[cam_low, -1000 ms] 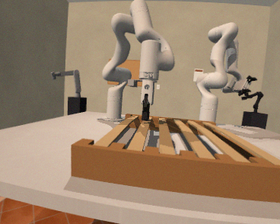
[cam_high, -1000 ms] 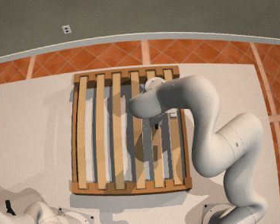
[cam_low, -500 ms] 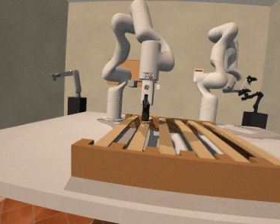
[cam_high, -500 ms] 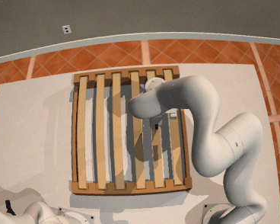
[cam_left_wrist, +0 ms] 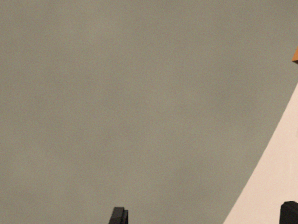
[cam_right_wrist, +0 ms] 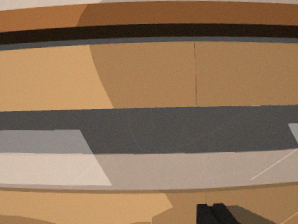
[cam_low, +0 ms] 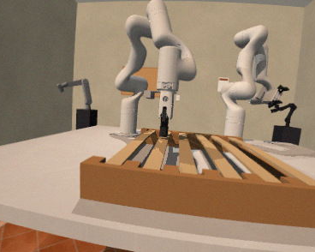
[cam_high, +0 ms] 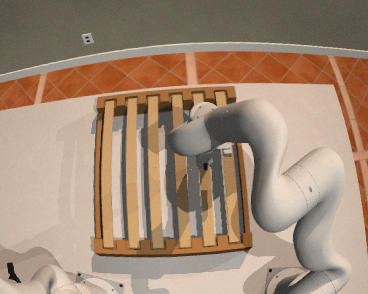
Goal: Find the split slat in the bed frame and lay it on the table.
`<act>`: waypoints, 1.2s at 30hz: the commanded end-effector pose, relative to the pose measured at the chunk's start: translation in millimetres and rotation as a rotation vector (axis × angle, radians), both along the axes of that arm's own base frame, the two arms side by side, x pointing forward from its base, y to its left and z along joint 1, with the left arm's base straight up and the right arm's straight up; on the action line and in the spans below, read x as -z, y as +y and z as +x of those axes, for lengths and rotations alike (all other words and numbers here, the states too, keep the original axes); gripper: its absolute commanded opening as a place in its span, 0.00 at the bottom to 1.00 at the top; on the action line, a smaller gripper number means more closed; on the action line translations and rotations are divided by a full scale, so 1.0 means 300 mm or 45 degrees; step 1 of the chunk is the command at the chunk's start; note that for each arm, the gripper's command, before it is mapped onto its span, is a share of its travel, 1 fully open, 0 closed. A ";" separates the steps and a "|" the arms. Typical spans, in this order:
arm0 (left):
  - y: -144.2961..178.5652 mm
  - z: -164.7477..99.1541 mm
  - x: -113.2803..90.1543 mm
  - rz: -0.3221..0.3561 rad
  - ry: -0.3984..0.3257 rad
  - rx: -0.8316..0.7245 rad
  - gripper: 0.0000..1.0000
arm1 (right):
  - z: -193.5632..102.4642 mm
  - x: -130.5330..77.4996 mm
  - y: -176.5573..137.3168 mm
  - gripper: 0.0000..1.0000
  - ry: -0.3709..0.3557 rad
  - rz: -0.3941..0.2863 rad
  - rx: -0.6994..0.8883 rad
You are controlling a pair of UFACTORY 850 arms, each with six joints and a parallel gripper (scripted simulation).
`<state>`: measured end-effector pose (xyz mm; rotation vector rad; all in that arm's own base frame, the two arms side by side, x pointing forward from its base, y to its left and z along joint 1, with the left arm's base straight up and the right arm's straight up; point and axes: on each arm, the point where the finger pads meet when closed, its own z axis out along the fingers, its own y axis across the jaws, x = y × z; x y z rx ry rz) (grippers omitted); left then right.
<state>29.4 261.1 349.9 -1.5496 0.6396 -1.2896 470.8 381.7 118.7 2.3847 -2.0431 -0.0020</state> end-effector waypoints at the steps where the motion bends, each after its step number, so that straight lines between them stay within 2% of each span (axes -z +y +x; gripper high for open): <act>1: 0.001 -0.001 -0.001 0.001 0.001 0.000 1.00 | 0.002 -0.003 0.002 0.00 -0.002 0.002 0.000; 36: 0.001 -0.001 -0.001 0.001 0.001 0.000 1.00 | 0.000 0.010 0.001 0.00 -0.002 0.002 0.000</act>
